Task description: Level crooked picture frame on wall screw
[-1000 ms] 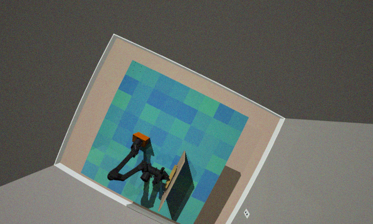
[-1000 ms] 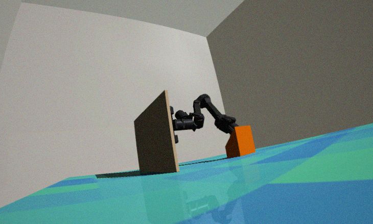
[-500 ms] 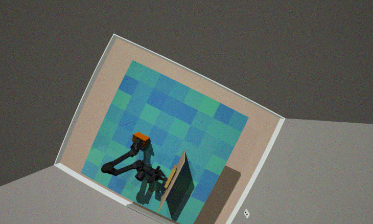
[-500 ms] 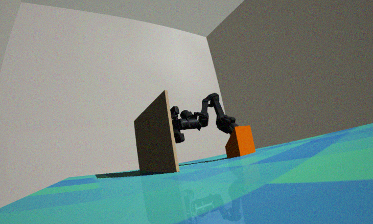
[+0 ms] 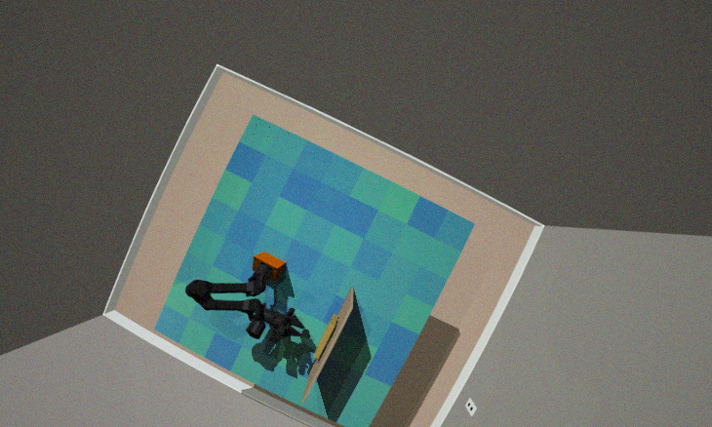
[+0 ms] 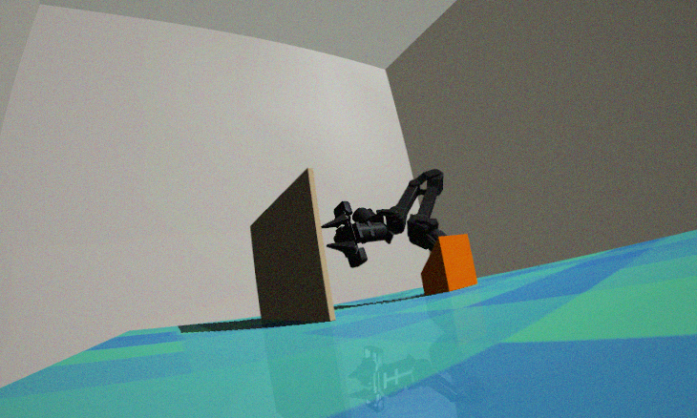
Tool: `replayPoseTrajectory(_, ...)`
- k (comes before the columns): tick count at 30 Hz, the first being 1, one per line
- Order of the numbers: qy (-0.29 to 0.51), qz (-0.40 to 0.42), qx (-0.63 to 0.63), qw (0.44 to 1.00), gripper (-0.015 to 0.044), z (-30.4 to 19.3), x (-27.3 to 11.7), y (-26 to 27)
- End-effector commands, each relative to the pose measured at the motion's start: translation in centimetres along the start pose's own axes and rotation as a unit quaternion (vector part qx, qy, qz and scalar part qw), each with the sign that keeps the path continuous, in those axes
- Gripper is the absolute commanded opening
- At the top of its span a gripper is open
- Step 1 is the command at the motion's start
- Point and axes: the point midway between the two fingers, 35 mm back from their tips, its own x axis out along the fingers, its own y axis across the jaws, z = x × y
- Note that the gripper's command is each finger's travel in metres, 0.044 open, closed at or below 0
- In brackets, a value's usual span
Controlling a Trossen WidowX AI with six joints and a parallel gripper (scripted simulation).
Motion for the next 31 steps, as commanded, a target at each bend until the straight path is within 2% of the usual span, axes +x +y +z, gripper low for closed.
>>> replayPoseTrajectory(1,0.002,0.001,0.023,1.0,0.026,1.3,-1.7,1.2)
replayPoseTrajectory(12,0.019,-0.012,0.122,0.992,0.026,-0.3,-8.3,4.1)
replayPoseTrajectory(31,0.022,-0.009,0.101,0.995,0.026,-0.4,-8.4,4.2)
